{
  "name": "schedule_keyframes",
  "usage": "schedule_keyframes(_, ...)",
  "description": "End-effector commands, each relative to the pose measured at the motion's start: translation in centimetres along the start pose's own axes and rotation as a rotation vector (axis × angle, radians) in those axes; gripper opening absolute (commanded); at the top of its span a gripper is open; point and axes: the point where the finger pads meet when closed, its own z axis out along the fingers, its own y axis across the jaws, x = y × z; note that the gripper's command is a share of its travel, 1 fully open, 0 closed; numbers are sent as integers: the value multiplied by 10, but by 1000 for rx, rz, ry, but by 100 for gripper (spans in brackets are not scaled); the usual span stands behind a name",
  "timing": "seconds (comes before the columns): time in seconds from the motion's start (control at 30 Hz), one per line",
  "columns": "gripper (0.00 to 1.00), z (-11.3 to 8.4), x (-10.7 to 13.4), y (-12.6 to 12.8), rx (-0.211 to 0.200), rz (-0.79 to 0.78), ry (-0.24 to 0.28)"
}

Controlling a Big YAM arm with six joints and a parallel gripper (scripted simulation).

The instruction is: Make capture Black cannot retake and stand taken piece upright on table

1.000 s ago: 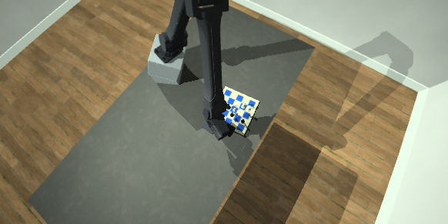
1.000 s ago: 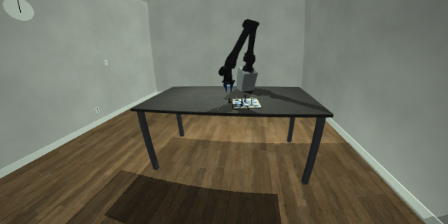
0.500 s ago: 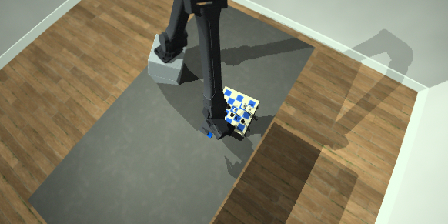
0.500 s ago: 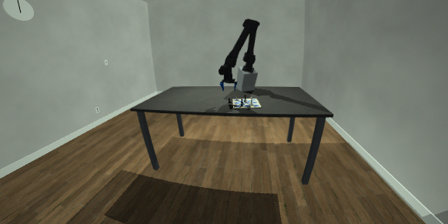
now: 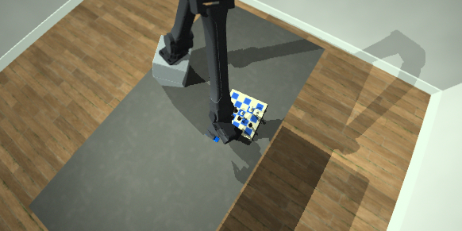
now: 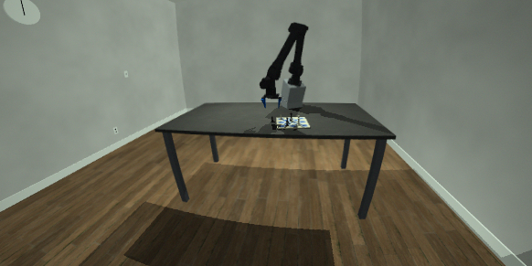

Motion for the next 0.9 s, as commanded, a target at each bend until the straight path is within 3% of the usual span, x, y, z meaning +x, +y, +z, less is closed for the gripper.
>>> schedule_keyframes(0.0, 100, -15, -10, -2, 14, 16, -36)
schedule_keyframes(0.2, 100, -12, -11, 8, 12, 93, -43)
schedule_keyframes(0.43, 100, -9, 2, 28, 3, 517, -40)
schedule_keyframes(0.63, 100, -7, 17, 48, -18, 810, -11)
schedule_keyframes(0.7, 100, -7, 17, 48, -18, 810, -11)
schedule_keyframes(0.73, 100, -7, 19, 51, -19, 928, -11)
schedule_keyframes(0.87, 100, -6, 26, 59, -21, 1121, -8)
